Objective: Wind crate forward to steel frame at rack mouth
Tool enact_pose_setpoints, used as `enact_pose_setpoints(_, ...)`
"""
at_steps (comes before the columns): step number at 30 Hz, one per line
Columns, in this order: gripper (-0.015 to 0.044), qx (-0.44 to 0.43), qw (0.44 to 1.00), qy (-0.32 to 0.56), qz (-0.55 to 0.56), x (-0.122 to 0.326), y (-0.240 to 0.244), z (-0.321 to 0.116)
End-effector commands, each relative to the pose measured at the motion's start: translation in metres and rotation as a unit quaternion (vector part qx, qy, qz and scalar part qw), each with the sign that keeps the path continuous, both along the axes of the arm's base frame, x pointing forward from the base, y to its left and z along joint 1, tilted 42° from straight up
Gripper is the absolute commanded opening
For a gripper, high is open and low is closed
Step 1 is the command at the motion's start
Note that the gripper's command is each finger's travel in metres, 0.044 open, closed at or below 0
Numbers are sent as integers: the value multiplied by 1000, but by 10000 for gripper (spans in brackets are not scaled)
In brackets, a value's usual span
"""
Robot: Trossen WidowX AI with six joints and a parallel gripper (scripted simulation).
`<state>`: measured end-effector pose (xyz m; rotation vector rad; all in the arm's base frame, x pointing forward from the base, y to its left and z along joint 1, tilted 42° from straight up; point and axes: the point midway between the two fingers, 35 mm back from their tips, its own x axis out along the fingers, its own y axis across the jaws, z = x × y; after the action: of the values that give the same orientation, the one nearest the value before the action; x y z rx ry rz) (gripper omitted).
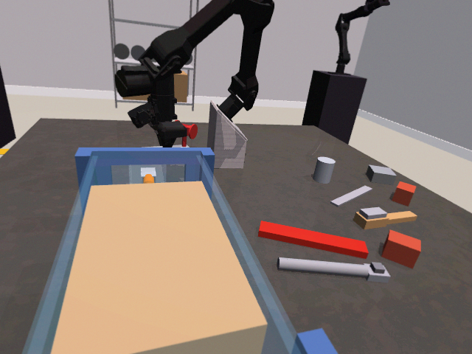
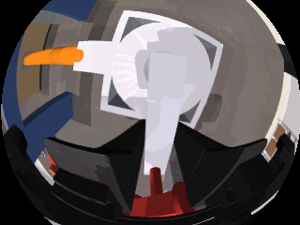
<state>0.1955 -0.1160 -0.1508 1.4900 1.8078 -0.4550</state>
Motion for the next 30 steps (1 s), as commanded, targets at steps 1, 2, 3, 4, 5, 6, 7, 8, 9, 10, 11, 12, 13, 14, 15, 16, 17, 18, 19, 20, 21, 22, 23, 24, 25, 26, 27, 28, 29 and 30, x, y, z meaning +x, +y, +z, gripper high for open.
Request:
enact_pose_setpoints(1, 0, 0, 999, -25, 34, -4, 1, -4)
enact_pose_setpoints(2, 26, 0, 1000, -6, 6, 0, 0, 0)
enact_pose_setpoints(3, 52, 0, 1000, -6, 6, 0, 0, 0)
enact_pose_setpoints(4, 79, 0, 1000, -6, 6, 0, 0, 0)
enact_pose_setpoints(5, 105, 0, 1000, -6, 6, 0, 0, 0)
enact_pose_setpoints(6, 131, 0, 1000, -6, 6, 0, 0, 0)
enact_pose_setpoints(7, 157, 0, 1000, -6, 6, 0, 0, 0)
enact_pose_setpoints(8, 184, 0, 1000, -6, 6, 0, 0, 0)
enact_pose_setpoints(9, 210, 0, 1000, -6, 6, 0, 0, 0)
enact_pose_setpoints(10, 236, 0, 1000, -6, 6, 0, 0, 0)
enact_pose_setpoints(11, 263, 0, 1000, -6, 6, 0, 0, 0)
enact_pose_setpoints(12, 289, 0, 1000, -6, 6, 0, 0, 0)
enact_pose_setpoints(13, 315, 0, 1000, -6, 6, 0, 0, 0)
enact_pose_setpoints(14, 341, 0, 1000, -6, 6, 0, 0, 0)
enact_pose_setpoints(15, 368, 0, 1000, -6, 6, 0, 0, 0)
enact_pose_setpoints(16, 394, 0, 1000, -6, 6, 0, 0, 0)
enact_pose_setpoints(17, 420, 0, 1000, -6, 6, 0, 0, 0)
enact_pose_setpoints(18, 440, 0, 1000, -6, 6, 0, 0, 0)
enact_pose_setpoints(19, 440, 0, 1000, -6, 6, 0, 0, 0)
enact_pose_setpoints(20, 440, 0, 1000, -6, 6, 0, 0, 0)
enact_pose_setpoints(21, 440, 0, 1000, -6, 6, 0, 0, 0)
enact_pose_setpoints(22, 440, 0, 1000, -6, 5, 0, -2, 2)
enact_pose_setpoints(23, 440, -2, 1000, -7, 5, 1, -6, 5)
enact_pose_setpoints(24, 440, -3, 1000, -8, 4, 3, -12, 11)
enact_pose_setpoints(25, 440, -6, 1000, -9, 3, 4, -21, 18)
enact_pose_setpoints(26, 440, -9, 1000, -11, 2, 6, -29, 27)
enact_pose_setpoints(27, 440, -12, 1000, -13, 1, 7, -39, 37)
enact_pose_setpoints(28, 440, -15, 1000, -14, 0, 7, -50, 49)
enact_pose_setpoints(29, 440, -19, 1000, -16, -1, 7, -61, 62)
enact_pose_setpoints(30, 440, -22, 1000, -18, -3, 6, -72, 77)
